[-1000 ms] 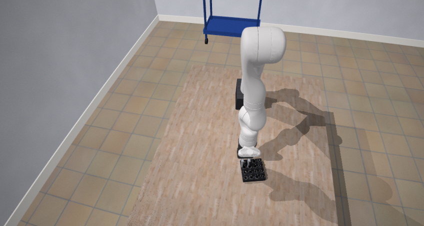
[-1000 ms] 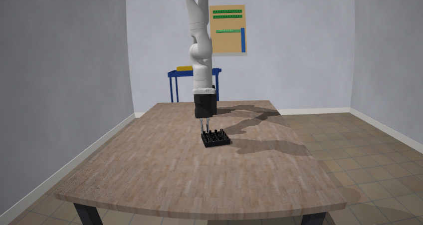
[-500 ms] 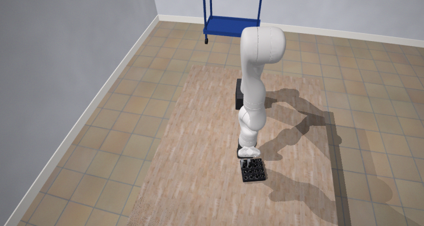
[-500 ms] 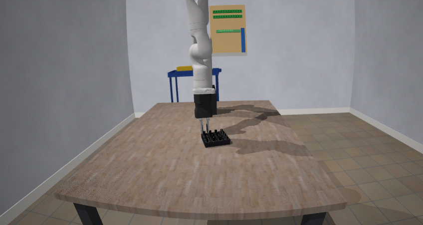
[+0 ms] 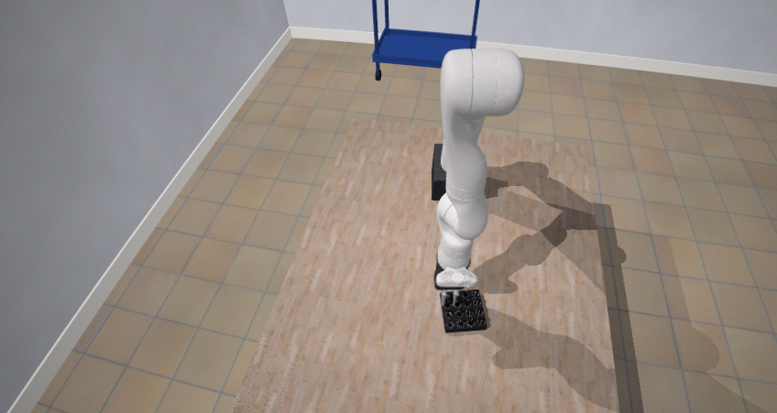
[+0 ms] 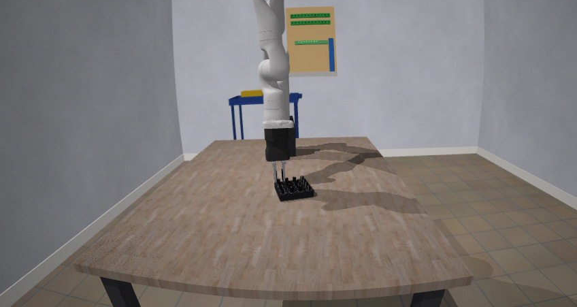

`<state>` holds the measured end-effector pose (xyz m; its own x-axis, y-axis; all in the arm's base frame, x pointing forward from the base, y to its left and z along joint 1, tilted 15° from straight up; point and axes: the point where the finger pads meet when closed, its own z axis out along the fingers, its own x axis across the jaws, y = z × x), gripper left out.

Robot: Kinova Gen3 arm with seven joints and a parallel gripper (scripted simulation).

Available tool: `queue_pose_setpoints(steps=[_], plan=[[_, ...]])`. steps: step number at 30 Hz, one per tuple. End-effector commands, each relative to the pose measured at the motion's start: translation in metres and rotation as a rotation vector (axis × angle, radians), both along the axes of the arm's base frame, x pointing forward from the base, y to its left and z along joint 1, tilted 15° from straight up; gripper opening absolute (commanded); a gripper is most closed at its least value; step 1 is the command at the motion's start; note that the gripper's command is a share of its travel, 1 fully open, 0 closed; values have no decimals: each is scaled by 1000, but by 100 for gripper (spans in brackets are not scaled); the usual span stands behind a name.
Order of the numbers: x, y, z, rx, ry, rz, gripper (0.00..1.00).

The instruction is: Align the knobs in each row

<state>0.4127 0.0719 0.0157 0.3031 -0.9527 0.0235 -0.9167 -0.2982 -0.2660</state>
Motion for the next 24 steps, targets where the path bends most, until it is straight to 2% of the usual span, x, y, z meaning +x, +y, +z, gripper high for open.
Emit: queue_pose_setpoints(steps=[1,24], plan=[[-1,0,-1,-3,1,5,46],[1,0,-3,-2,-1,5,46]])
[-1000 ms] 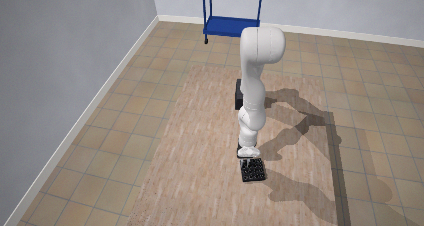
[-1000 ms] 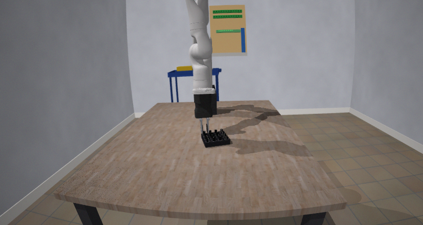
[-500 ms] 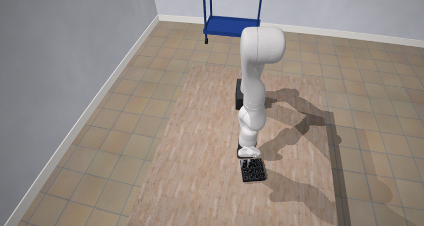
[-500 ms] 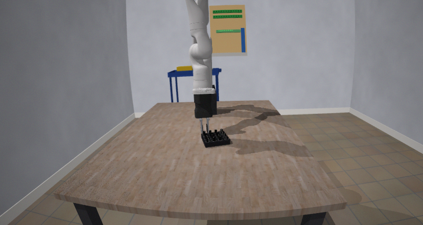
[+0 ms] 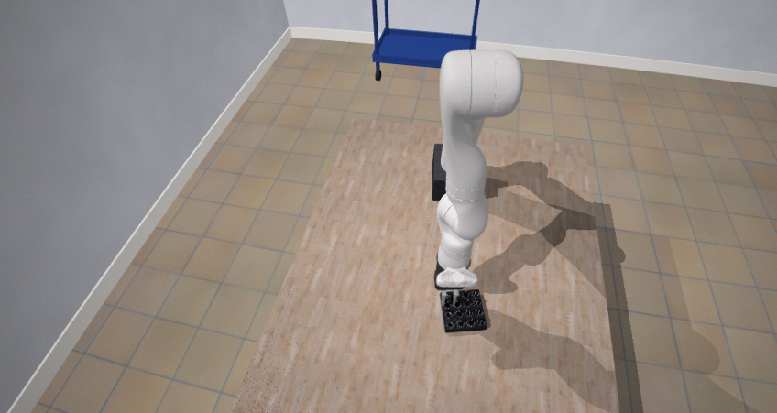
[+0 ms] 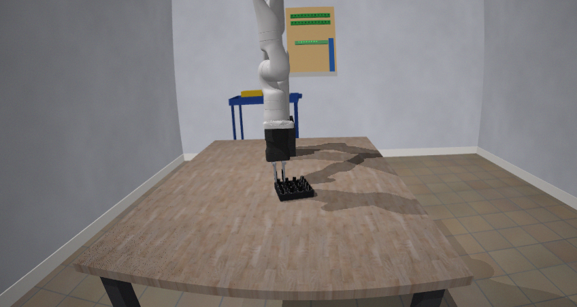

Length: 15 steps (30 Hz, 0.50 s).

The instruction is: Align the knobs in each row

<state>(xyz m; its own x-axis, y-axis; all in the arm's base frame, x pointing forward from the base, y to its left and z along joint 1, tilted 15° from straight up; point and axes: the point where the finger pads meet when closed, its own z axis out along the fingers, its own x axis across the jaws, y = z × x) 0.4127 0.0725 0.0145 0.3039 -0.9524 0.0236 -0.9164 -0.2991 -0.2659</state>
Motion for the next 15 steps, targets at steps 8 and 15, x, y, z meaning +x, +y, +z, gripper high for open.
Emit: queue_pose_setpoints(steps=[8,15], plan=[[3,0,-6,-2,-3,4,46],[4,0,-11,-2,-3,4,46]])
